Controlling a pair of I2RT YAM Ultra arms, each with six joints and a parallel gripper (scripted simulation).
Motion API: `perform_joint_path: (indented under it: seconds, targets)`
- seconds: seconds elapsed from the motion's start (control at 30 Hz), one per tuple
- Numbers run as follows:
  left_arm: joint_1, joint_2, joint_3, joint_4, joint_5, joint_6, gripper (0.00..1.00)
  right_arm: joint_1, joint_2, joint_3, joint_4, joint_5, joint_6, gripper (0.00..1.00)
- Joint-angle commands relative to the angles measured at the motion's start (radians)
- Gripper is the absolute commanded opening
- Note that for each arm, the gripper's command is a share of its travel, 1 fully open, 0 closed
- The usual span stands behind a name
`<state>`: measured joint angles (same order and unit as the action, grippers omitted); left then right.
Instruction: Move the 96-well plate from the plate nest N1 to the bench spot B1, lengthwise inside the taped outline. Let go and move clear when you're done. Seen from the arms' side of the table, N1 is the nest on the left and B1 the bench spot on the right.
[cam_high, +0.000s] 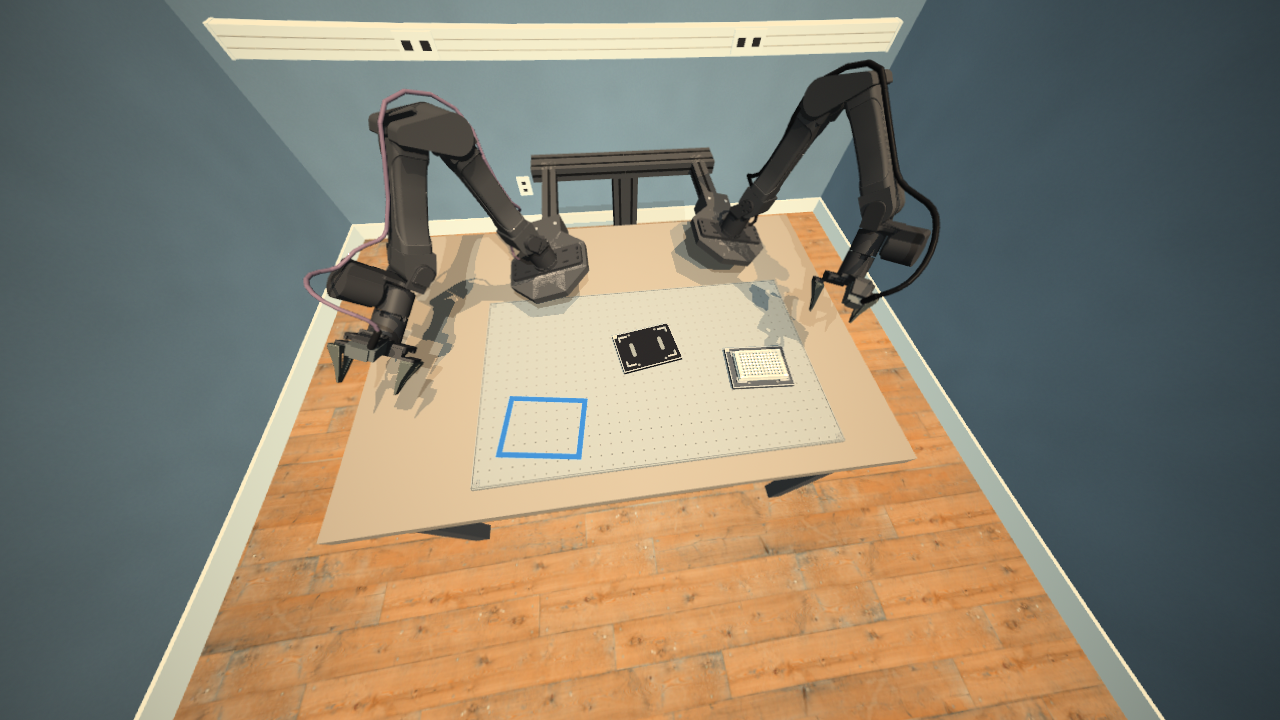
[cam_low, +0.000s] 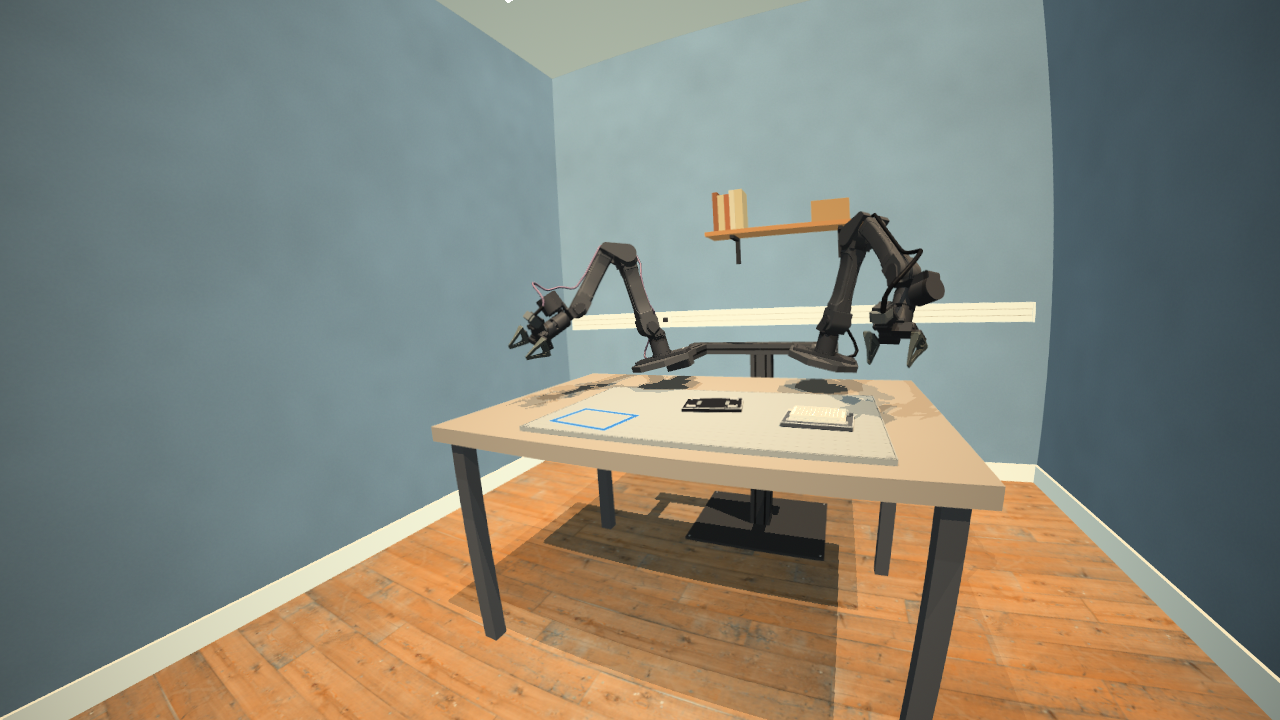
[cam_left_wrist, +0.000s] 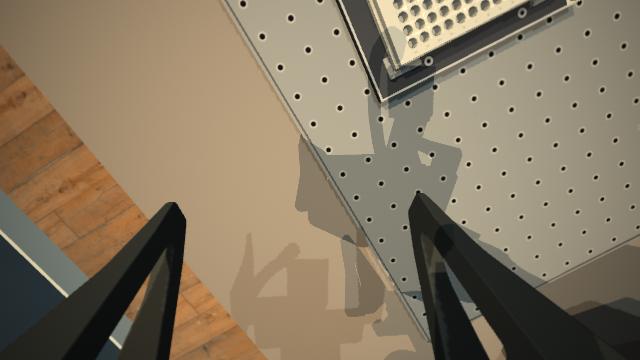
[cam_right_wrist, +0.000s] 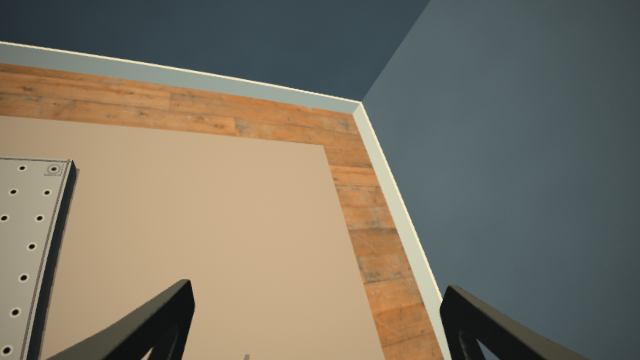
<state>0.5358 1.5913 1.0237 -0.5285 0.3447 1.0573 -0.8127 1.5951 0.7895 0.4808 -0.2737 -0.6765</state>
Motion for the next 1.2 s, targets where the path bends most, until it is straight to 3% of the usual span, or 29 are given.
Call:
perform_joint_path:
  seconds: [0.0, 0.1, 0.27, 0.57, 0.67, 0.9, 1.17]
  targets:
    - [-0.077, -0.078, -0.111, 0.227, -0.016, -0.218, 1.0, 0.14, -0.044, -0.036, -0.063, 0.039, 0.086, 1.0]
    - [-0.101, -0.092, -0.148, 0.273, -0.032, -0.257, 1.0, 0.19, -0.05, -0.043, -0.07, 0.05, 0.101, 1.0]
    - [-0.223, -0.137, -0.315, 0.522, -0.152, -0.46, 1.0, 0.45, -0.078, -0.071, -0.111, 0.105, 0.184, 1.0]
    - [-0.443, -0.075, -0.488, 0.864, -0.393, -0.73, 1.0, 0.889, -0.132, -0.128, -0.188, 0.215, 0.349, 1.0]
    - [-0.464, -0.063, -0.499, 0.896, -0.42, -0.752, 1.0, 0.939, -0.137, -0.134, -0.197, 0.228, 0.367, 1.0]
    - [-0.607, 0.063, -0.546, 1.101, -0.597, -0.871, 1.0, 1.288, -0.18, -0.178, -0.258, 0.312, 0.492, 1.0]
    - [-0.687, 0.154, -0.553, 1.187, -0.67, -0.91, 1.0, 1.678, -0.225, -0.223, -0.313, 0.387, 0.604, 1.0]
